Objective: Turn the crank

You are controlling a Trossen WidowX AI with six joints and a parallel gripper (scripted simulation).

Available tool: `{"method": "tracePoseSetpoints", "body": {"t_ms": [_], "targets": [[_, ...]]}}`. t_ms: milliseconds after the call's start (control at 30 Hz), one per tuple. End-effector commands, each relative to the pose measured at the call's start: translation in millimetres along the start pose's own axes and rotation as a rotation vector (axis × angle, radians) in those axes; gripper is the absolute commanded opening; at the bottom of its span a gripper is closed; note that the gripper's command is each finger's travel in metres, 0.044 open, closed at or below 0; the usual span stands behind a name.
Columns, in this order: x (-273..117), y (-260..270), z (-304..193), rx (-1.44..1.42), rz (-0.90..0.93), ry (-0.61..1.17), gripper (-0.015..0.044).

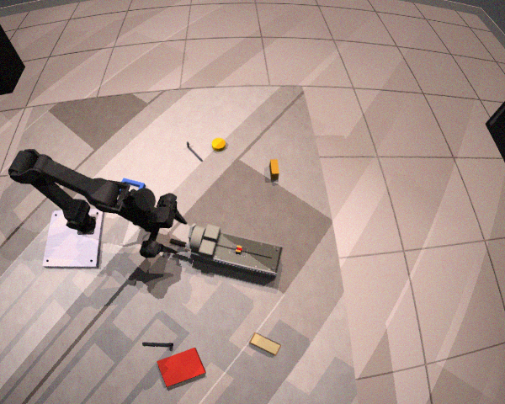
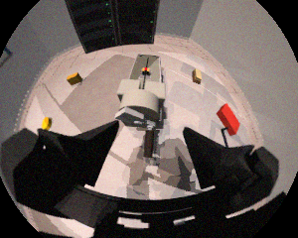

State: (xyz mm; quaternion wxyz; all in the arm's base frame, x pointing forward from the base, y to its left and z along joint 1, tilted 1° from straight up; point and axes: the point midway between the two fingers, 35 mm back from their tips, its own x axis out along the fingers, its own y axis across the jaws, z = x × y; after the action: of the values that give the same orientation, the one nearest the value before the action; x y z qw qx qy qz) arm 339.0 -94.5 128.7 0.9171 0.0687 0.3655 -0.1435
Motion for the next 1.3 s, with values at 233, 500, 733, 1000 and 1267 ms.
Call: {"method": "tracePoseSetpoints", "body": {"t_ms": [233, 500, 733, 1000, 1267], "targets": [[13.2, -1.0, -15.5, -0.005, -0.006, 0.014, 0.0440], [23.2, -1.0, -24.1, -0.005, -0.006, 0.014, 0.0440], [31.3, -1.1, -32.0, -0.005, -0.006, 0.014, 0.0440], [39.8, -1.2, -41.4, -0.005, -0.006, 0.014, 0.0440], [47.6, -1.4, -51.2, -0.005, -0.006, 0.014, 0.0440]]}}
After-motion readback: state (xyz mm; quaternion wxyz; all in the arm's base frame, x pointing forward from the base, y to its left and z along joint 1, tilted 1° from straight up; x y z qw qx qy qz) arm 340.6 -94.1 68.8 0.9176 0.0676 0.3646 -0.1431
